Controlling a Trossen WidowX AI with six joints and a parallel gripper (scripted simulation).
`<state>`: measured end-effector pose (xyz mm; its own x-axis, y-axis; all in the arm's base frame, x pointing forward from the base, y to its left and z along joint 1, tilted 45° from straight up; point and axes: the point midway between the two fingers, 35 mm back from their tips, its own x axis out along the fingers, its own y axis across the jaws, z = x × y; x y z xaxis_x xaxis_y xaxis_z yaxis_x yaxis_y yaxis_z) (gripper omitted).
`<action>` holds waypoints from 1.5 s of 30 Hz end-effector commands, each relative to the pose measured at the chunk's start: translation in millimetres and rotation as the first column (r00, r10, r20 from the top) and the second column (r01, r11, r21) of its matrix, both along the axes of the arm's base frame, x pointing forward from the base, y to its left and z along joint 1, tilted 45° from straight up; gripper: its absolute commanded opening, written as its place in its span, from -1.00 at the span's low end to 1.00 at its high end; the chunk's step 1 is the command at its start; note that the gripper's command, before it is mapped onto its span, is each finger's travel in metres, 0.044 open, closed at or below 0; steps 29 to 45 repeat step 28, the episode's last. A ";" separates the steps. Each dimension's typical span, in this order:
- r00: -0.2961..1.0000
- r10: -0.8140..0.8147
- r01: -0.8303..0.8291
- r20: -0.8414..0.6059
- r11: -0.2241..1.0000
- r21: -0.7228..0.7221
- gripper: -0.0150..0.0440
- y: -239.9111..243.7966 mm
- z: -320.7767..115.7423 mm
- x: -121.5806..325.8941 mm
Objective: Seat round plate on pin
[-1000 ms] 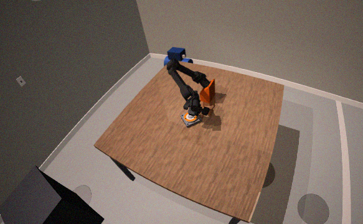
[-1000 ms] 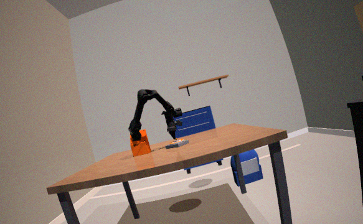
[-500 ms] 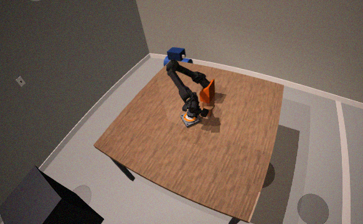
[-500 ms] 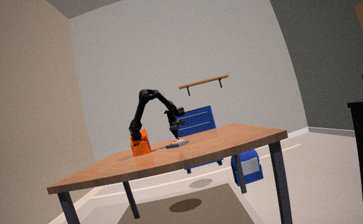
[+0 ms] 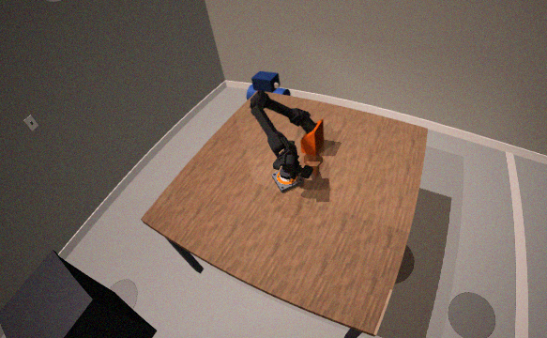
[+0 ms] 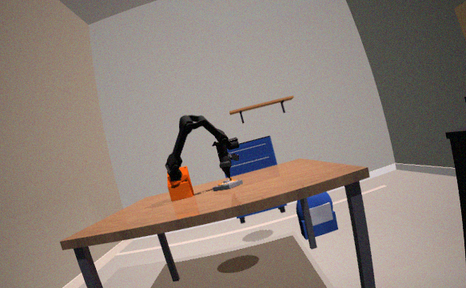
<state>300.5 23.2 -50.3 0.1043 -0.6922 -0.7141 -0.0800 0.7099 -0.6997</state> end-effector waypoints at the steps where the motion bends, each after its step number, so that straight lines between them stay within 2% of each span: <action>1: 1.000 -0.001 0.001 -0.001 1.000 -0.003 -0.49 -1.1 1.3 2.8; 10: 1.000 -0.001 0.001 -0.002 1.000 -0.001 -0.49 31.2 34.6 -4.9; 45: 1.000 0.006 -0.006 -0.004 1.000 -0.004 -0.49 26.1 28.6 -3.3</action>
